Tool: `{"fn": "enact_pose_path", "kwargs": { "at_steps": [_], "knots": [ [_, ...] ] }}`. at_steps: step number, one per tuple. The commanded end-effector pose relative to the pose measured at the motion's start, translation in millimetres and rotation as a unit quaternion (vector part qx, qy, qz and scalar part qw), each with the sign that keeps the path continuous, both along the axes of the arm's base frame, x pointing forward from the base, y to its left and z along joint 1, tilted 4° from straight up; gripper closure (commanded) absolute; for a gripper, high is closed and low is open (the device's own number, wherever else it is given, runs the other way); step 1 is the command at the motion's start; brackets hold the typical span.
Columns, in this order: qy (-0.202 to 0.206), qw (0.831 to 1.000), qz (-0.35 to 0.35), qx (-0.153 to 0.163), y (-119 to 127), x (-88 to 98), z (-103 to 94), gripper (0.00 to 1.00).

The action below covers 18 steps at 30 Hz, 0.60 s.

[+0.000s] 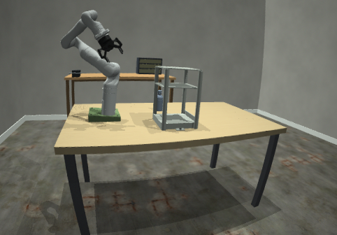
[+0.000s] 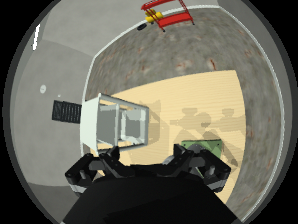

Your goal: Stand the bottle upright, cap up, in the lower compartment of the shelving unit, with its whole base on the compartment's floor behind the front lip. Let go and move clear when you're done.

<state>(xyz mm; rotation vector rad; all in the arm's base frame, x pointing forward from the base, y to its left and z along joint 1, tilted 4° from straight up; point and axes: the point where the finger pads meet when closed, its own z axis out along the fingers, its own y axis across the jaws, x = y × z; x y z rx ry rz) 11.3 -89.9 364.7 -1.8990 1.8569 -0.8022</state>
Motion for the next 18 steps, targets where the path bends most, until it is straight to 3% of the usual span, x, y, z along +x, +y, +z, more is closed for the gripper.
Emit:
{"fn": "enact_pose_path", "kwargs": {
  "at_steps": [1, 10, 18],
  "knots": [
    [0.001, 1.000, 0.002, -0.001, -1, 0.5, 0.8, 0.00],
    [0.014, 0.999, 0.026, -0.015, -4, 5.1, 6.3, 0.00],
    [0.052, 0.991, 0.107, -0.059, -16, 23.0, 23.0, 0.00]
  ]
}}
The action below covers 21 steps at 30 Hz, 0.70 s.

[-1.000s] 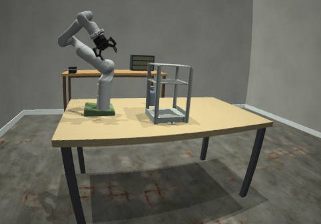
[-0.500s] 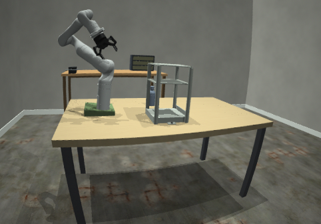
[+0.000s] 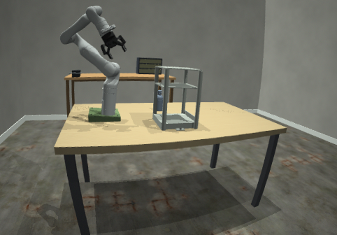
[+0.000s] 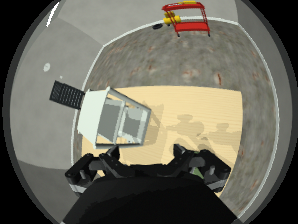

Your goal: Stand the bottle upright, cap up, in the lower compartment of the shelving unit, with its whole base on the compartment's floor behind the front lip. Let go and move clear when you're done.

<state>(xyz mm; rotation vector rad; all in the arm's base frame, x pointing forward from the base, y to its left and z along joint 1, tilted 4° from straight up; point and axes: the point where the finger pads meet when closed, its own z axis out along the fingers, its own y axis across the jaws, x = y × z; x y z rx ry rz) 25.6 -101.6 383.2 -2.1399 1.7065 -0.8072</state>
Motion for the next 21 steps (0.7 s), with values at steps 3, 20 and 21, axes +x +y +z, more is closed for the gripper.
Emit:
{"fn": "enact_pose_path", "kwargs": {
  "at_steps": [3, 20, 21],
  "knots": [
    [0.023, 0.999, 0.042, -0.012, -6, 12.5, 7.4, 0.00],
    [0.129, 0.911, 0.357, -0.161, -12, 115.6, 52.0, 0.00],
    [0.136, 0.896, 0.385, -0.173, -10, 126.4, 54.3, 0.00]
  ]
}}
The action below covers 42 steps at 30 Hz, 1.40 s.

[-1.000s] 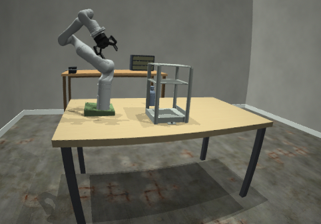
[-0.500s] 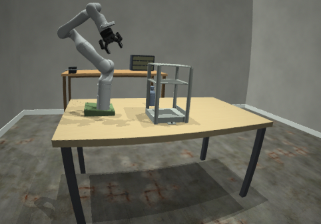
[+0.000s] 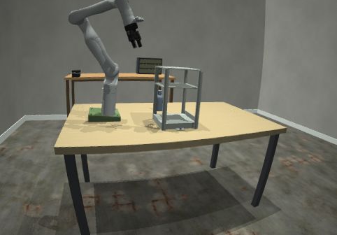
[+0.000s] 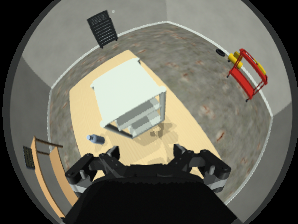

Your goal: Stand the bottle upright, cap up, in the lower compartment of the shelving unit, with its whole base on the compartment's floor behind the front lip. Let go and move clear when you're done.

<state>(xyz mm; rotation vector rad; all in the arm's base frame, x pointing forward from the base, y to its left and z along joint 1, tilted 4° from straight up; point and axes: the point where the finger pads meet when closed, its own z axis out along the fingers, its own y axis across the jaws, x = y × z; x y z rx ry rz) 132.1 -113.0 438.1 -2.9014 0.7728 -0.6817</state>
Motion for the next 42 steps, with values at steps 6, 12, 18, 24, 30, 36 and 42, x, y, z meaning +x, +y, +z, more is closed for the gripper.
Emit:
{"fn": "enact_pose_path", "kwargs": {
  "at_steps": [6, 12, 18, 24, 30, 36, 42],
  "knots": [
    [0.063, 0.977, 0.194, -0.063, 24, 75.9, 6.9, 0.00],
    [0.090, 0.930, 0.340, -0.110, 58, 126.7, 6.5, 0.00],
    [0.106, 0.878, 0.445, -0.139, 92, 161.5, 1.3, 0.00],
    [0.119, 0.798, 0.567, -0.168, 143, 197.9, -10.7, 0.00],
    [0.124, 0.729, 0.648, -0.184, 186, 218.5, -23.2, 0.00],
    [0.125, 0.692, 0.685, -0.190, 208, 226.6, -30.5, 0.00],
    [0.125, 0.692, 0.685, -0.190, 208, 226.6, -30.5, 0.00]
  ]
}}
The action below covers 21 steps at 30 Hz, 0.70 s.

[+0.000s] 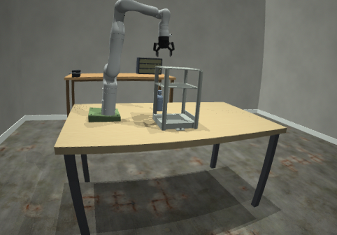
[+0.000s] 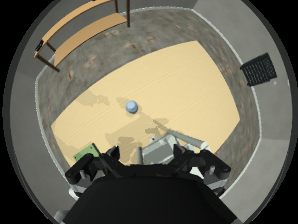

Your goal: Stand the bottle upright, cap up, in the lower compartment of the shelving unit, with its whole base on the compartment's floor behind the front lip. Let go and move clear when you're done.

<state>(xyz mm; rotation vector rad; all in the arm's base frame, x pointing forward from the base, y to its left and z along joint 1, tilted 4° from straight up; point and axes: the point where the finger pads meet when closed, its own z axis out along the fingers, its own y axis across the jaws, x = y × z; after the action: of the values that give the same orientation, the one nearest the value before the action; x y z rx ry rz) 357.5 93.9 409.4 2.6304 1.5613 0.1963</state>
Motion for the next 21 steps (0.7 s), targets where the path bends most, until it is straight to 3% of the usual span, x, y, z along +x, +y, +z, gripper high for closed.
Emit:
{"fn": "enact_pose_path", "kwargs": {
  "at_steps": [1, 12, 13, 20, 21],
  "knots": [
    [0.002, 1.000, 0.001, 0.000, 1, 1.2, -1.8, 0.00],
    [0.006, 1.000, 0.025, -0.004, 11, 4.5, -5.4, 0.00],
    [0.010, 0.999, 0.047, -0.007, 21, 7.3, -9.0, 0.00],
    [0.010, 0.999, 0.047, -0.007, 21, 7.3, -9.0, 0.00],
    [0.013, 0.998, 0.069, -0.009, 31, 9.6, -12.5, 0.00]
  ]
}}
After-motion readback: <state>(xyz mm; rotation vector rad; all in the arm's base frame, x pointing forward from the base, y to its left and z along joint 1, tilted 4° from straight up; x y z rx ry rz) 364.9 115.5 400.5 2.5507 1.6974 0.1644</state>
